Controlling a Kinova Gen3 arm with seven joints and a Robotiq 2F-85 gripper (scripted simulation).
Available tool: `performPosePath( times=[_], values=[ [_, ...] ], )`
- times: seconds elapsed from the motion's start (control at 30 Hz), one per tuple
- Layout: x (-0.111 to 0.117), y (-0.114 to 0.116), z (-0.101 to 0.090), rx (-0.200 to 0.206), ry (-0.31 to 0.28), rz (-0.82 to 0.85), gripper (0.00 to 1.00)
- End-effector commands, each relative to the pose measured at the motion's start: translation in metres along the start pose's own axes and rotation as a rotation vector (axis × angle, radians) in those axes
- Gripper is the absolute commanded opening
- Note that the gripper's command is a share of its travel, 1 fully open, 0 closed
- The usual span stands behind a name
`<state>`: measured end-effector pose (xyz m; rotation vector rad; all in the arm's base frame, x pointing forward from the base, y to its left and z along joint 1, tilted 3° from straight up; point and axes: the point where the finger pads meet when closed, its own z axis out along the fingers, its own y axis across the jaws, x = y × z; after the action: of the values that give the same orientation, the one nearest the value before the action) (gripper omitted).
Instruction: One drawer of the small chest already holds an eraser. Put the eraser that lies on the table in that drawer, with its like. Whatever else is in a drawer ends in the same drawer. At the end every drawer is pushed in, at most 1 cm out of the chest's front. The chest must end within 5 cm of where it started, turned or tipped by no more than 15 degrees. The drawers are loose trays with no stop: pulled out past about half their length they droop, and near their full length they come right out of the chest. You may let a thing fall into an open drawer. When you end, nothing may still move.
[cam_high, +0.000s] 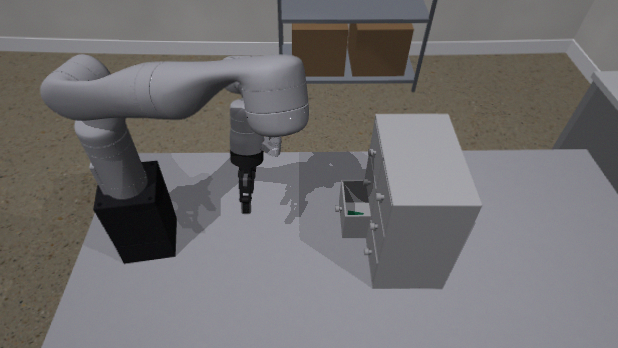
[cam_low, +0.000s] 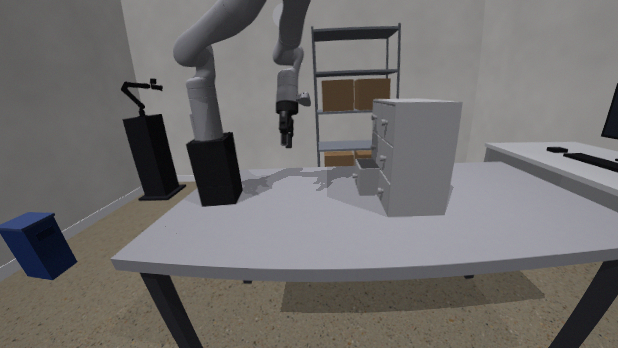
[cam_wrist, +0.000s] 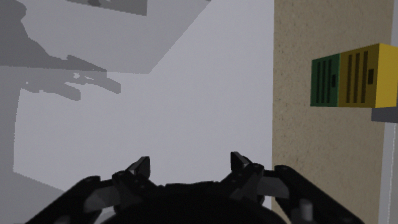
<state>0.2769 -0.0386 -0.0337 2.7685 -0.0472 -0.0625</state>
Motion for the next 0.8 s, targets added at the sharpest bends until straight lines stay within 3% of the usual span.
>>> performPosePath(
  times=[0.0, 0.13, 0.3, 0.37, 0.57, 0.77],
  values=[
    [-0.003, 0.010, 0.010, -0.059, 0.009, -0.024, 1.00],
    [0.004, 0.032, 0.024, -0.157, 0.054, -0.039, 1.00],
    [0.023, 0.052, 0.038, -0.257, 0.155, -0.056, 1.00],
    [0.023, 0.052, 0.038, -0.257, 0.155, -0.056, 1.00],
    [0.055, 0.054, 0.049, -0.309, 0.326, -0.068, 1.00],
    [0.087, 0.031, 0.054, -0.269, 0.517, -0.060, 1.00]
  ],
)
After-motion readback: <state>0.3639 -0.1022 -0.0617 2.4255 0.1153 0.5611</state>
